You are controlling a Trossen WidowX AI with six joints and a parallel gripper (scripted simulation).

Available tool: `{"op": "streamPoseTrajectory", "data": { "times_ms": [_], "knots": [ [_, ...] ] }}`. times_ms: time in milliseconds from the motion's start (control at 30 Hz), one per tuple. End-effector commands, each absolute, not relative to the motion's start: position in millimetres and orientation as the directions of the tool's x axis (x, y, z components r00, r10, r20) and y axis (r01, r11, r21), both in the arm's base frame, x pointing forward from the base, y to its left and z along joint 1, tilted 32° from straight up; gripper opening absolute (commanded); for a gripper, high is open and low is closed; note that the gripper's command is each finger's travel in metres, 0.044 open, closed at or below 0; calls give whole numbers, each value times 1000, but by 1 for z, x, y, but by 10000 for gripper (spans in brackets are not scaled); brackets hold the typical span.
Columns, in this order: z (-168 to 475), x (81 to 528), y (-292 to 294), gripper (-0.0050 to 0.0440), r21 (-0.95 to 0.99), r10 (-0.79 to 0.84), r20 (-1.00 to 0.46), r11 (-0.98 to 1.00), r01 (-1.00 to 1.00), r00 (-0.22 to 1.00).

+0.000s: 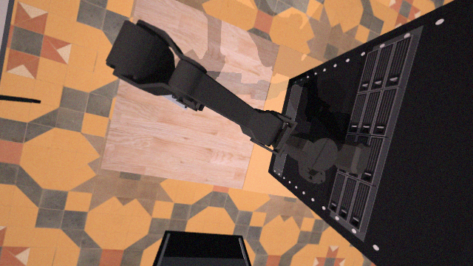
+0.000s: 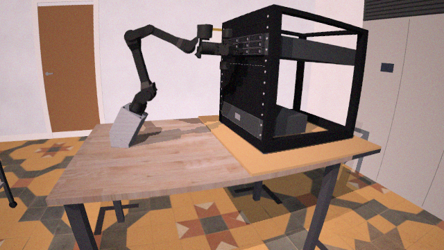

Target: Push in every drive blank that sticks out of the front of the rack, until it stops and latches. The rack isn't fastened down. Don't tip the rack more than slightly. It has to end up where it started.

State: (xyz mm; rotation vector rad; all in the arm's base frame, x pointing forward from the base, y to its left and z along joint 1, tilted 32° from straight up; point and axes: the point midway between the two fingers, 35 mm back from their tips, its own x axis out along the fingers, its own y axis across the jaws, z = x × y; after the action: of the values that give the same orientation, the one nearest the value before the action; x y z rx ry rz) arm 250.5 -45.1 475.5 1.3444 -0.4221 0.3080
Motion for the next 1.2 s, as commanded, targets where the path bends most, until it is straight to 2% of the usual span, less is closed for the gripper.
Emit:
{"op": "streamPoseTrajectory", "data": {
  "times_ms": [0, 1167],
  "knots": [
    [489, 244, -43, -50, 852, -22, 492, 216, -477, 870],
    [490, 247, -43, -50, 852, -22, 492, 216, -477, 870]
  ]
}}
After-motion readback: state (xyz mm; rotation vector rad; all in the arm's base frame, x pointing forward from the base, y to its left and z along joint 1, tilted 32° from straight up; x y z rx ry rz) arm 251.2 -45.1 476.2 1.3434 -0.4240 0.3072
